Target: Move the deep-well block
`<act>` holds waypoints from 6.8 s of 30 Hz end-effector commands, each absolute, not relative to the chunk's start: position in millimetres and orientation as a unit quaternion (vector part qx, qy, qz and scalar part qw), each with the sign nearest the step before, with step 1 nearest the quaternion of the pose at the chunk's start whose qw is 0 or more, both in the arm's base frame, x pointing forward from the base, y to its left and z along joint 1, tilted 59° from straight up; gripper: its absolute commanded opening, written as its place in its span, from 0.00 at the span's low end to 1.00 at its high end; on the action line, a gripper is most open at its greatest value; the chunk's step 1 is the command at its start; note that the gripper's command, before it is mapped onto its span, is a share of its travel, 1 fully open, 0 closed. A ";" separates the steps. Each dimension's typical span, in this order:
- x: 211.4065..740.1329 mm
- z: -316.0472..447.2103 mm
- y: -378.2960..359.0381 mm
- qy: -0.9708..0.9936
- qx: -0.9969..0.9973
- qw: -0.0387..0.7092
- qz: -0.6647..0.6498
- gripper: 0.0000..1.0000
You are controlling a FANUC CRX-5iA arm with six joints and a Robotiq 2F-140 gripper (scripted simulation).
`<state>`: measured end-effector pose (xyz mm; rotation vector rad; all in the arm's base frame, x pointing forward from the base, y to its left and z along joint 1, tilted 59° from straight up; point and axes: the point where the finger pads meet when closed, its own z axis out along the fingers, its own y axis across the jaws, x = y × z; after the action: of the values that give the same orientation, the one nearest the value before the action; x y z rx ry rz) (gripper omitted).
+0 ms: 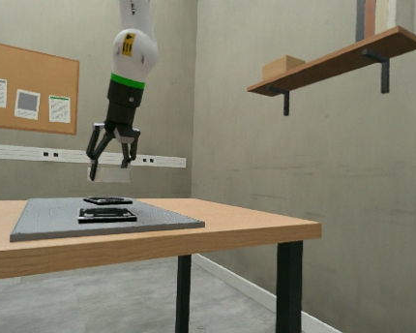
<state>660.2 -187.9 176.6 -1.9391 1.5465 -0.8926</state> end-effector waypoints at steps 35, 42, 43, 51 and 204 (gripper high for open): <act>706.9 158.9 -87.4 0.570 -0.711 0.247 -0.329 0.10; 716.6 155.0 -66.4 0.570 -0.711 0.247 -0.329 0.10; 717.9 154.5 -63.4 0.570 -0.711 0.247 -0.329 0.10; 726.2 151.3 -45.5 0.570 -0.711 0.247 -0.329 0.10; 779.2 115.6 -61.7 0.570 -0.711 0.246 -0.329 0.10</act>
<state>778.9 -62.1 115.5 -1.9657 1.5636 -0.8475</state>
